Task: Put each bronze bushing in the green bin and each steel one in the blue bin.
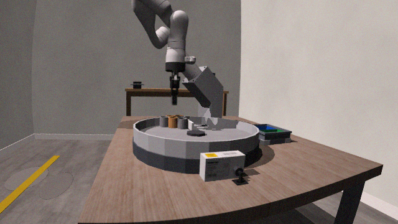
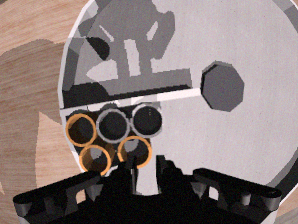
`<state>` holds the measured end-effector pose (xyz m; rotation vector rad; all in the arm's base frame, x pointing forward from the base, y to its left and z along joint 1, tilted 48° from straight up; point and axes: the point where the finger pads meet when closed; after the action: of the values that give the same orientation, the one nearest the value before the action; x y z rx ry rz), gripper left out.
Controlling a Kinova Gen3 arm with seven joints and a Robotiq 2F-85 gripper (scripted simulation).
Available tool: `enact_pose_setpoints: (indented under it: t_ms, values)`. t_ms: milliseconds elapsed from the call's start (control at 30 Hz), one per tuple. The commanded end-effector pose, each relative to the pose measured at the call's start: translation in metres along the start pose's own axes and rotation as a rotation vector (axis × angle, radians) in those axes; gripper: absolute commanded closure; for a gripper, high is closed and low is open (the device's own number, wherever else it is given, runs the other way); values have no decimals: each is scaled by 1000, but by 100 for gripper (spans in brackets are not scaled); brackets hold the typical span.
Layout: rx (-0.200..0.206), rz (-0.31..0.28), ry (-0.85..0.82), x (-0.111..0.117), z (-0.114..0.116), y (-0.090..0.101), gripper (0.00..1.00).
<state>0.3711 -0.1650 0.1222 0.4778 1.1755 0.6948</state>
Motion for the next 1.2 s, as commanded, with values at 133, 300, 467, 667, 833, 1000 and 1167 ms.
enact_pose_setpoints:
  t_ms: [133,300,467,667,833,1000,1167]
  values:
    - [-1,1,0,0,0,0,82]
    - [-1,0,0,0,0,-14,82]
    - [-1,0,0,0,0,-14,82]
    - [-1,0,0,0,0,-29,82]
    - [-1,0,-1,0,0,-38,82]
    - [-1,0,-1,0,0,-44,82]
    - [-1,0,-1,0,0,-44,82]
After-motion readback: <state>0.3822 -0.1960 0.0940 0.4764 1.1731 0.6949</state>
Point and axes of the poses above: the point where the finger pads meet when closed, its own y axis back along the fingers, its own z axis across the jaws, x = y × z, and after that the axes turned 1 degree about -y, right-handed
